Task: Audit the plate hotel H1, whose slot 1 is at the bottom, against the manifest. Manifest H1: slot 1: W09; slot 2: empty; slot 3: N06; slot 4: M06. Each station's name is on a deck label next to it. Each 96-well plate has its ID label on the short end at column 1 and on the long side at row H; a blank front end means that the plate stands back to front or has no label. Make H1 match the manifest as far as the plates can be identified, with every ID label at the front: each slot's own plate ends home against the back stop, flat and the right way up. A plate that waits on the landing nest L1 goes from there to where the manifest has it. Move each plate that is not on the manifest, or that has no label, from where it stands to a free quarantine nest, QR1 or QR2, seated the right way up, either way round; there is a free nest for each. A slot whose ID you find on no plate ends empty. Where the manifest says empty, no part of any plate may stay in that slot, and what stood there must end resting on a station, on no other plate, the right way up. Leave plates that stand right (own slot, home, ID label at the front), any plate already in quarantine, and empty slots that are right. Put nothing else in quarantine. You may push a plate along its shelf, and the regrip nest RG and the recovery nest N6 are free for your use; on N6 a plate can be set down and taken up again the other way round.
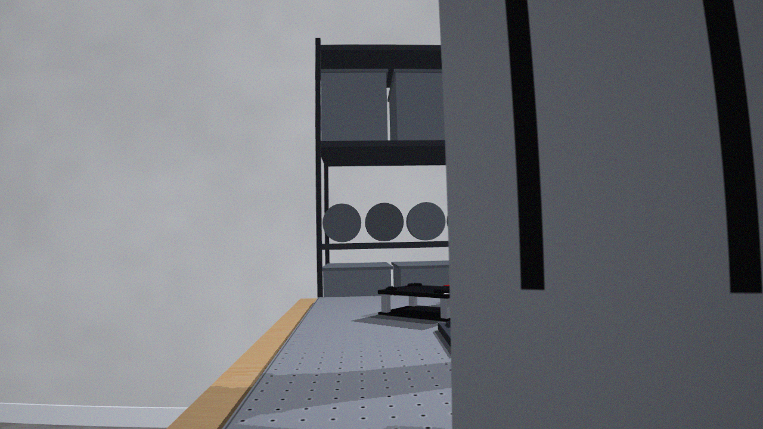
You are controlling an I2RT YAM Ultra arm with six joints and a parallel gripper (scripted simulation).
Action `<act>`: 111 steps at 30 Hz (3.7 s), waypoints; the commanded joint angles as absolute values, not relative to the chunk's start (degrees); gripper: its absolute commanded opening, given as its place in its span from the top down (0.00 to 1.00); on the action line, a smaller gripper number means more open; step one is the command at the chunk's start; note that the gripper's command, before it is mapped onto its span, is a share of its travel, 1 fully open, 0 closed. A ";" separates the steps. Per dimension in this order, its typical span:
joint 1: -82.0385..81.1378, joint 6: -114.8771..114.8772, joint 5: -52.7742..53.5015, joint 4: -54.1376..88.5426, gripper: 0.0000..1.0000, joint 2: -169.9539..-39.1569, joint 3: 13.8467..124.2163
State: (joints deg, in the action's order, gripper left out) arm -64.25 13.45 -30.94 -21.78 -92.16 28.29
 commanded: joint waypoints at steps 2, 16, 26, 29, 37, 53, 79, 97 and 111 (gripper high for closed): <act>-63.40 14.59 -29.42 -25.56 0.00 -94.47 26.70; -62.59 15.60 -28.50 -25.64 0.00 -98.53 32.71; -62.23 15.67 -28.41 -25.75 0.00 -99.82 34.23; -62.23 15.68 -28.40 -25.75 0.00 -99.83 34.24; -62.23 15.68 -28.40 -25.75 0.00 -99.83 34.24; -62.23 15.68 -28.40 -25.75 0.00 -99.83 34.24; -62.23 15.68 -28.40 -25.75 0.00 -99.83 34.24; -63.07 15.16 -28.34 -26.05 0.00 -97.39 30.85; -63.13 15.51 -28.62 -28.67 0.00 -95.59 26.76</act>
State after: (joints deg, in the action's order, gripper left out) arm -62.65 15.05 -29.06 -27.18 -96.33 28.05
